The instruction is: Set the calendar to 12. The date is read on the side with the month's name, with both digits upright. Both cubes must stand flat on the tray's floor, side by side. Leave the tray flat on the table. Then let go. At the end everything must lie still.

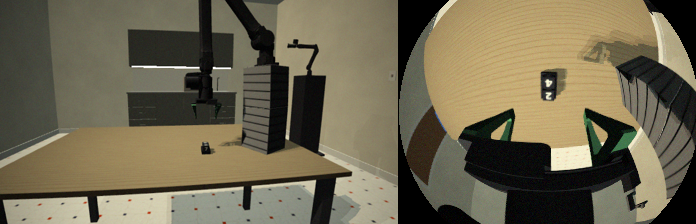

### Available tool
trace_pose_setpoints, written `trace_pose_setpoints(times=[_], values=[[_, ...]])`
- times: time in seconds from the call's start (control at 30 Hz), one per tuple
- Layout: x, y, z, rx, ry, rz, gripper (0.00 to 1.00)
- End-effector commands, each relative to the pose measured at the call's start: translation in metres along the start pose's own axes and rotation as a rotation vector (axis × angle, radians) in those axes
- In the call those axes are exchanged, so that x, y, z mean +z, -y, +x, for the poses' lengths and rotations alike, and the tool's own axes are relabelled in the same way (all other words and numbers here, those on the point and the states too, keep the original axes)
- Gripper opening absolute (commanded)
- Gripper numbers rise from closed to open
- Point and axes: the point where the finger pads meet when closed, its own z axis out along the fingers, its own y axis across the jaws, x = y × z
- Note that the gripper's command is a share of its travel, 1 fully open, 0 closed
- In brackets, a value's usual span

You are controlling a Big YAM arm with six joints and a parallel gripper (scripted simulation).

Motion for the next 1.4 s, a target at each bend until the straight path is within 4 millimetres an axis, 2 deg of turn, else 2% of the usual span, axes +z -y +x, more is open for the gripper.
trace_pose_setpoints(times=[0.0, 0.13, 0.3, 1.37], values=[[-0.018, -0.005, 0.006, -0.005, 0.003, -0.012, 1.0], [-0.032, -0.005, 0.006, -0.005, 0.003, -0.013, 1.0], [-0.038, -0.007, 0.006, -0.006, 0.002, -0.017, 1.0], [-0.039, -0.01, 0.006, -0.007, 0.002, -0.024, 1.0]])
